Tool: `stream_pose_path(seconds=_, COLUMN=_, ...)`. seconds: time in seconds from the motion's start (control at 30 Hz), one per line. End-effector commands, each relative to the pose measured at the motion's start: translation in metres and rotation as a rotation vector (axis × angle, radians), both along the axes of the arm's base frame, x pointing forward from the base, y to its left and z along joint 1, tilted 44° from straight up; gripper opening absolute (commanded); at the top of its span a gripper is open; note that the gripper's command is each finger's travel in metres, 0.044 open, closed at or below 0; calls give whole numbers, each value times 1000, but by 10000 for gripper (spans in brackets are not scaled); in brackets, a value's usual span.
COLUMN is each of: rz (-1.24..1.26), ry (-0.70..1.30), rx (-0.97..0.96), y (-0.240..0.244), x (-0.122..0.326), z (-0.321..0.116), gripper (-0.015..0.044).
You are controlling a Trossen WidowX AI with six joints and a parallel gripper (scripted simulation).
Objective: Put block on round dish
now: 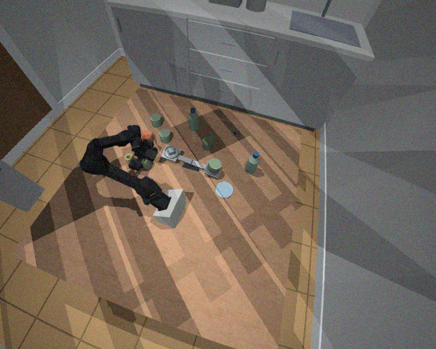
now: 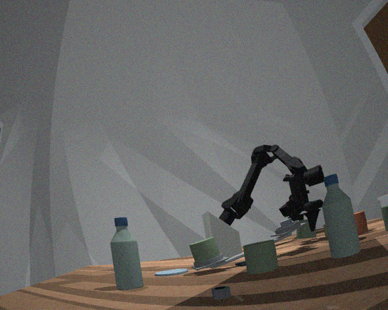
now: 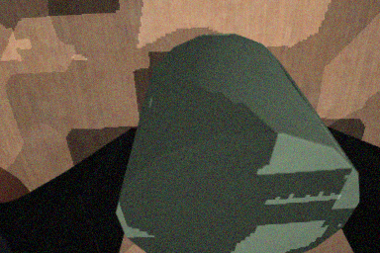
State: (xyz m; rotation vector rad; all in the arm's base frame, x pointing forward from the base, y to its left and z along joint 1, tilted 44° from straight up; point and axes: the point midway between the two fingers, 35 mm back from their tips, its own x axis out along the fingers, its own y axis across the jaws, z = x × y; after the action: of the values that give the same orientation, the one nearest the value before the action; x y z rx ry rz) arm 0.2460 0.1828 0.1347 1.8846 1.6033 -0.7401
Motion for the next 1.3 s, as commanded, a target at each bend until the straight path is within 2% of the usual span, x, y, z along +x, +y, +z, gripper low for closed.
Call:
stream_pose_path(seconds=0.0, rz=-3, ry=7, rx=-4, y=3, x=0, z=-5, gripper=0)
stream_pose_path(seconds=0.3, rz=-3, ry=7, rx=-3, y=13, x=2, z=-15, gripper=0)
stream_pose_path(seconds=0.87, rz=0, ry=0, rx=-2, y=1, x=1, z=-2, gripper=440)
stream_pose_path(seconds=0.97, rz=-3, ry=6, rx=-5, y=-26, x=-5, z=25, gripper=440)
stream_pose_path(seconds=1.13, rz=-3, ry=7, rx=-5, y=-28, x=-6, z=27, gripper=440)
stream_pose_path(seconds=1.27, rz=-11, ry=-46, rx=-39, y=-43, x=4, z=26, gripper=335)
